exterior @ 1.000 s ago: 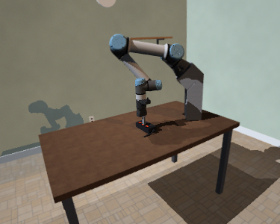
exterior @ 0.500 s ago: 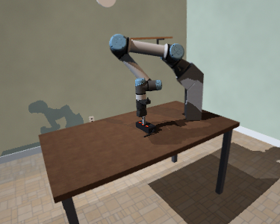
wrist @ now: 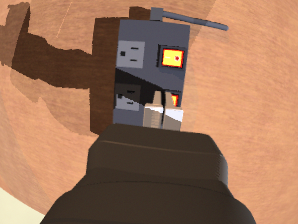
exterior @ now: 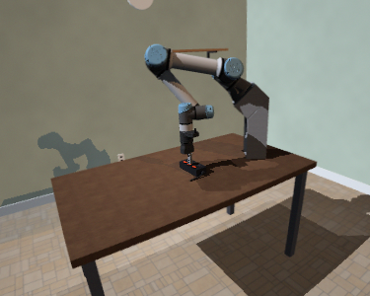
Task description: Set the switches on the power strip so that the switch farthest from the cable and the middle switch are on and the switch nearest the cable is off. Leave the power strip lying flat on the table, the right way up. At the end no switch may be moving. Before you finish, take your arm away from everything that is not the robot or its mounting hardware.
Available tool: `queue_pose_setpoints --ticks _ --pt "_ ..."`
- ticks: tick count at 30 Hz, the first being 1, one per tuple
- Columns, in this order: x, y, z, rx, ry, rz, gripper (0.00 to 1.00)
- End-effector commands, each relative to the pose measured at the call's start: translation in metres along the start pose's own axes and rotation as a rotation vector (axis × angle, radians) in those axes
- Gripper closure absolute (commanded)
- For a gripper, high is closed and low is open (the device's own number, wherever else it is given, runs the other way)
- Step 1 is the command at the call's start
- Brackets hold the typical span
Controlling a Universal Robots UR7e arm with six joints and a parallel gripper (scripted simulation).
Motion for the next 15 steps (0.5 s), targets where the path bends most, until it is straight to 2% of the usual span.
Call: queue_pose_setpoints --ticks 1,9,15 --pt "0.0 -0.01 0.0 0.0 0.0 -0.001 1.0" --pt "0.0 -0.032 0.0 0.0 0.0 -0.001 1.0" --pt "0.0 -0.035 0.0 0.0 0.0 -0.001 1.0"
Point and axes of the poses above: the point where the finger pads meet when closed, its own y axis out along the fingers, its own x axis across the jaws, z = x × y, the point moved 4 cm from there along -y, back along the fingers, and after that the axes turned 1 degree about y, right-handed, at the moved point
